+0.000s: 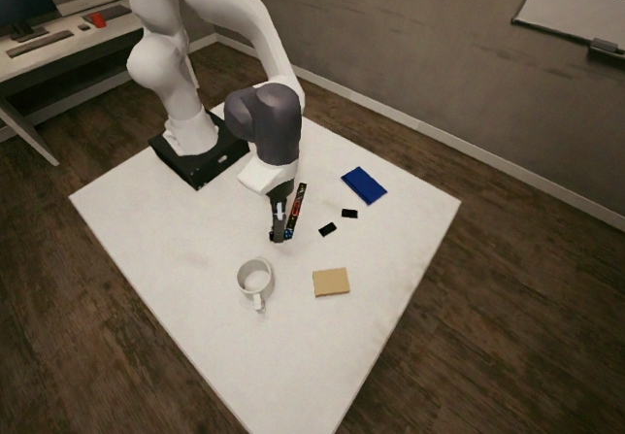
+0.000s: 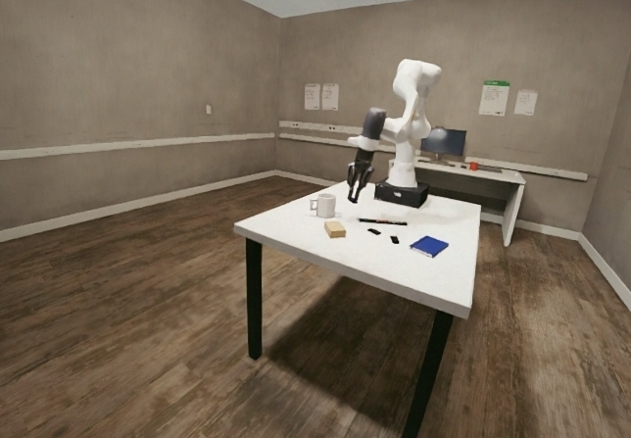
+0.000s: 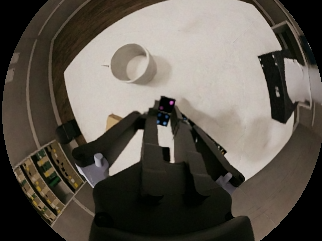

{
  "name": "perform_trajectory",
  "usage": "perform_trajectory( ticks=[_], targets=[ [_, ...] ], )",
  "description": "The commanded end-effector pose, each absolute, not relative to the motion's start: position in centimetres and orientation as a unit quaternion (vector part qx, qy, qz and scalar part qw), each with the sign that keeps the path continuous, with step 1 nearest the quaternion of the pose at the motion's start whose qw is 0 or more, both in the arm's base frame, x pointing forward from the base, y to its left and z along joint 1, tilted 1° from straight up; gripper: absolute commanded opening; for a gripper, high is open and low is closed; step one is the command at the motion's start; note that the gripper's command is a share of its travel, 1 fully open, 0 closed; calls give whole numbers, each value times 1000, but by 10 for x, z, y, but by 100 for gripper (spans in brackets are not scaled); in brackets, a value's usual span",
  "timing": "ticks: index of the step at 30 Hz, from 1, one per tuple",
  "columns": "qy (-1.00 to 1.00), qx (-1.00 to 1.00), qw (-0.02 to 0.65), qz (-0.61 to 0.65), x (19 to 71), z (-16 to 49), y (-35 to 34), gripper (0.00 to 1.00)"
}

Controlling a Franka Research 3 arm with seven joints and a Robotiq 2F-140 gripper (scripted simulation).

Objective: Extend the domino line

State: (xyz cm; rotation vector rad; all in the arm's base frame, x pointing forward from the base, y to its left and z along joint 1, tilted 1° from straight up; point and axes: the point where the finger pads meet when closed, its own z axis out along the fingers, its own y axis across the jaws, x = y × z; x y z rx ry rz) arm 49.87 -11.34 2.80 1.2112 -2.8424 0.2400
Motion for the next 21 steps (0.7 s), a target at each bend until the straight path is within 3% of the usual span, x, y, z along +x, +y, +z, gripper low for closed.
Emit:
perform_trajectory(
  ticks=[1,12,21],
  targets=[
    [-855,514,16,60,506,3,-114,23],
    [-774,630,38,54,506,-55,-114,23],
    [-697,715,27,36,506,-65,-114,23]
  ],
)
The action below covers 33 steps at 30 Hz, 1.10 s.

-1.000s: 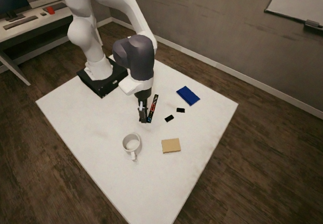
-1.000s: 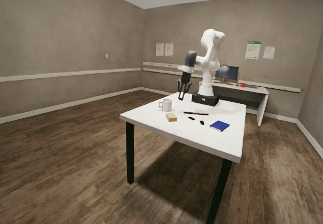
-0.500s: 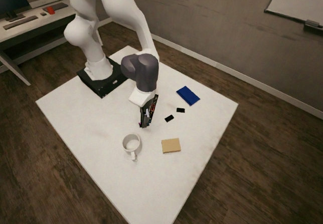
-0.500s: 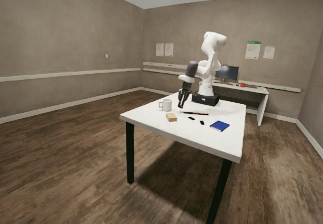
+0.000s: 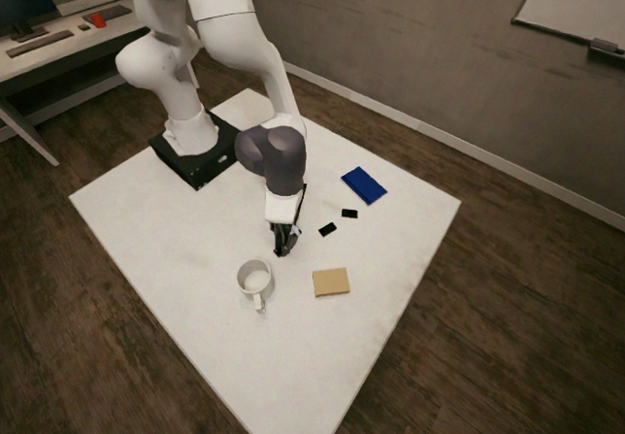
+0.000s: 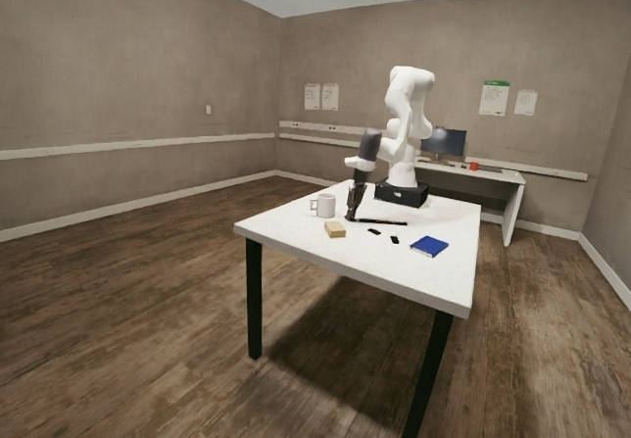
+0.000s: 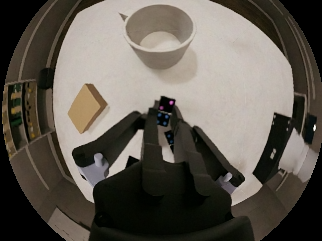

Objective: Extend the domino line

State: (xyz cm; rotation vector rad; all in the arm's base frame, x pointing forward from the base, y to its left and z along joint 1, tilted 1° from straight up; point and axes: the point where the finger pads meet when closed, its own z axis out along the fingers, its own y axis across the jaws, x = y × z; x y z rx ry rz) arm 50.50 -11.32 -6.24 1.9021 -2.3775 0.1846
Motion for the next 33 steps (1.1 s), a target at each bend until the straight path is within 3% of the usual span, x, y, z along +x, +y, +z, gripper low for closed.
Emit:
perform_trajectory(
  ticks=[1,16,33],
  targets=[
    [-689,724,25,34,506,-65,-114,23],
    [-548,836,-3,-2,506,-65,-114,23],
    [-545,838,-4,-3,506,-65,-114,23]
  ],
)
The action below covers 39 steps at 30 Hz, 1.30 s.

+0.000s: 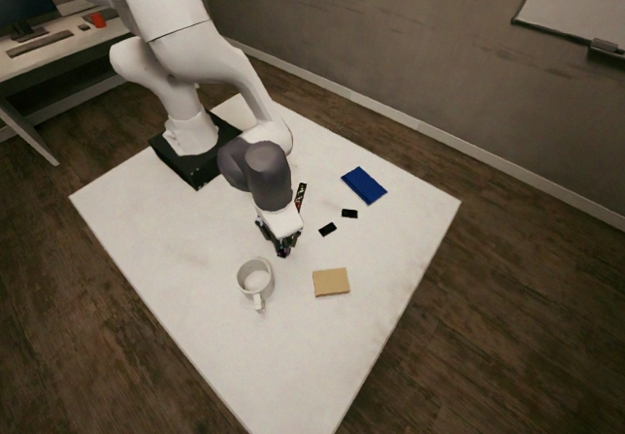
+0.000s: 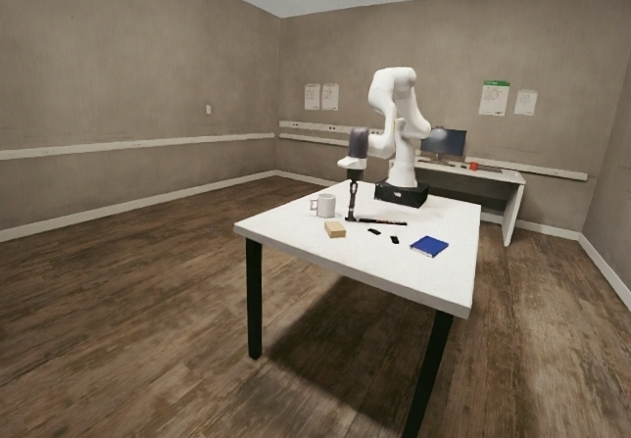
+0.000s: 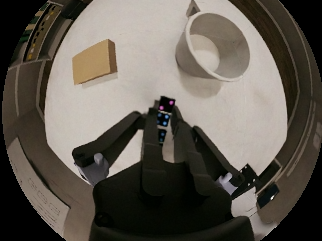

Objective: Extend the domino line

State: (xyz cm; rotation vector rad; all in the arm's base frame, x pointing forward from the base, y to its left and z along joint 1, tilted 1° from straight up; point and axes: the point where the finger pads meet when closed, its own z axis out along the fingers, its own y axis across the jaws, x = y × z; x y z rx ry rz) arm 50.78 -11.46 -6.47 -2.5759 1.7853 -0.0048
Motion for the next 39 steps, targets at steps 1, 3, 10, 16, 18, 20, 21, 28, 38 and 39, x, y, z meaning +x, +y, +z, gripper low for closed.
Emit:
perform_trajectory(
  ticks=[1,3,10,16,18,20,21,28,38,39],
  targets=[
    [545,-838,4,3,506,-65,-114,23],
    [545,-838,4,3,506,-65,-114,23],
    [545,-838,4,3,506,-65,-113,23],
    [545,-838,4,3,504,-65,-111,23],
    [545,-838,4,3,504,-65,-110,23],
    [545,-838,4,3,503,-65,-109,23],
    [545,-838,4,3,503,-65,-109,23],
    [545,-838,4,3,501,-65,-106,23],
    [545,-838,4,3,499,-65,-104,23],
    [545,-838,4,3,499,-65,-104,23]
  ],
)
